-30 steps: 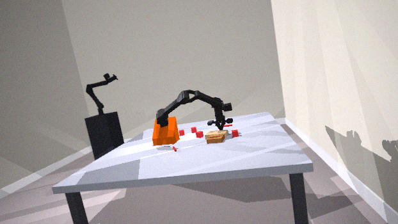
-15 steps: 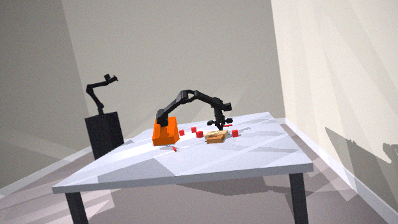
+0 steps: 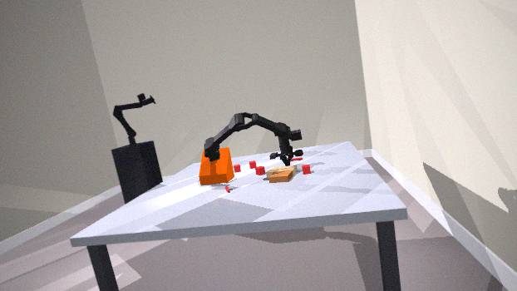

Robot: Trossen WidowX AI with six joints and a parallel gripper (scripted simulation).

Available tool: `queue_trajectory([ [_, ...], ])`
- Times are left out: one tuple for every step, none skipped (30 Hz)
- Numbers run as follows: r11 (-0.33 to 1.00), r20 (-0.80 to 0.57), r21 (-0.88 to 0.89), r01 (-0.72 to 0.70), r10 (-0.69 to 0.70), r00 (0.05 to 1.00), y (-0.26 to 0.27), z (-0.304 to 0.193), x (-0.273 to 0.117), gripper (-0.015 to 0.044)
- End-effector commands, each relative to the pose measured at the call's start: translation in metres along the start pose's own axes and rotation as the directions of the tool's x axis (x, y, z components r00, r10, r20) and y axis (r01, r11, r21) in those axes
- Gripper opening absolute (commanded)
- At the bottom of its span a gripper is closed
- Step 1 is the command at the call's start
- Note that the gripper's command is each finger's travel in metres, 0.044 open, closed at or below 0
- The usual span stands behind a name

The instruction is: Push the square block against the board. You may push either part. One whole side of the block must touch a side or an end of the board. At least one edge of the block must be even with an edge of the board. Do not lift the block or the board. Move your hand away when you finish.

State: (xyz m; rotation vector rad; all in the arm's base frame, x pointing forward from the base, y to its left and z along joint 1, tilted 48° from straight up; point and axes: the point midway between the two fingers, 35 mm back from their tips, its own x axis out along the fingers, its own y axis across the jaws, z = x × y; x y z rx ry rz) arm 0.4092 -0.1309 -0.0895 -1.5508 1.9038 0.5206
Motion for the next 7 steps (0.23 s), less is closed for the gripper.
queue_trajectory([
  [1.0,-0.008,0.004,-0.005,0.005,1.0,-0.0001,-0.0053,0.0027,0.0],
  [1.0,-0.008,0.004,-0.004,0.005,1.0,-0.0002,-0.0042,0.0027,0.0],
  [1.0,-0.008,0.004,-0.004,0.005,1.0,-0.0003,-0.0029,0.0027,0.0],
  [1.0,-0.008,0.004,-0.004,0.004,1.0,-0.0004,-0.0014,0.0027,0.0],
  [1.0,-0.008,0.004,-0.004,0.004,1.0,-0.0005,0.0002,0.0027,0.0],
  [1.0,-0.008,0.004,-0.004,0.004,1.0,-0.0006,0.0018,0.0027,0.0],
  [1.0,-0.008,0.004,-0.004,0.004,1.0,-0.0007,0.0034,0.0027,0.0],
])
